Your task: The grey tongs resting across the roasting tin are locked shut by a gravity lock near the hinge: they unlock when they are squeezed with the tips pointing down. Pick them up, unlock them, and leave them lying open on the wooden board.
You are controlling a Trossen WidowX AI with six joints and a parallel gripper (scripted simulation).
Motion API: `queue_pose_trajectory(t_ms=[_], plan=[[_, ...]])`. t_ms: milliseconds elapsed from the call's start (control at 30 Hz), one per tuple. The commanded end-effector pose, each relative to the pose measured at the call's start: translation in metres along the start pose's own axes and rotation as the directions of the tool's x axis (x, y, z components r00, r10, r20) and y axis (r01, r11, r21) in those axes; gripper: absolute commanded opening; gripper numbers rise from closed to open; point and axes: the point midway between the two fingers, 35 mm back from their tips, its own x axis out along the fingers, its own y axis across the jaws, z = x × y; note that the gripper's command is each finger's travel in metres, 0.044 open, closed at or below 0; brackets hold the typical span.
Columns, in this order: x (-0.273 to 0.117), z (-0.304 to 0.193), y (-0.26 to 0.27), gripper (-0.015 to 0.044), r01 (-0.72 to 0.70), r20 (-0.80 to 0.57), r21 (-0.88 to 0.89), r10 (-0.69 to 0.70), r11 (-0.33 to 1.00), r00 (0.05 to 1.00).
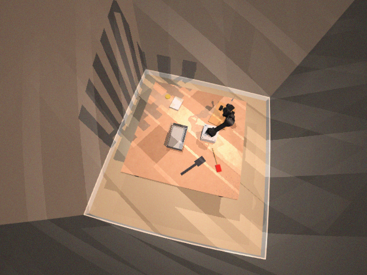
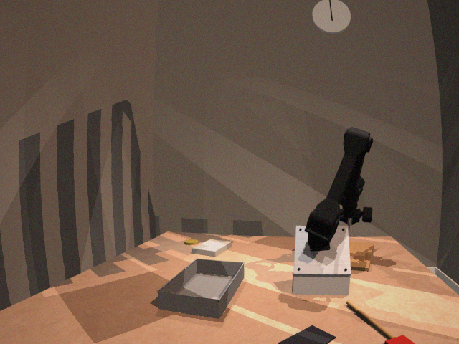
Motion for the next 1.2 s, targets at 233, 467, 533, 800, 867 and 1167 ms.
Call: queue_pose_trajectory(t_ms=[233,467,533,800,867,1167], plan=[[-0.018,0.0001,-0.0025,-0.015,0.02,0.122,-0.014,-0.019,1.0,0.992],[-0.018,0.0001,-0.0025,-0.015,0.02,0.122,-0.014,-0.019,1.0,0.992],[-0.018,0.0001,-0.0025,-0.015,0.02,0.122,-0.014,-0.019,1.0,0.992],[-0.018,0.0001,-0.0025,-0.015,0.02,0.122,-0.014,-0.019,1.0,0.992],[-0.018,0.0001,-0.0025,-0.015,0.02,0.122,-0.014,-0.019,1.0,0.992],[-0.018,0.0001,-0.0025,-0.015,0.02,0.122,-0.014,-0.019,1.0,0.992]])
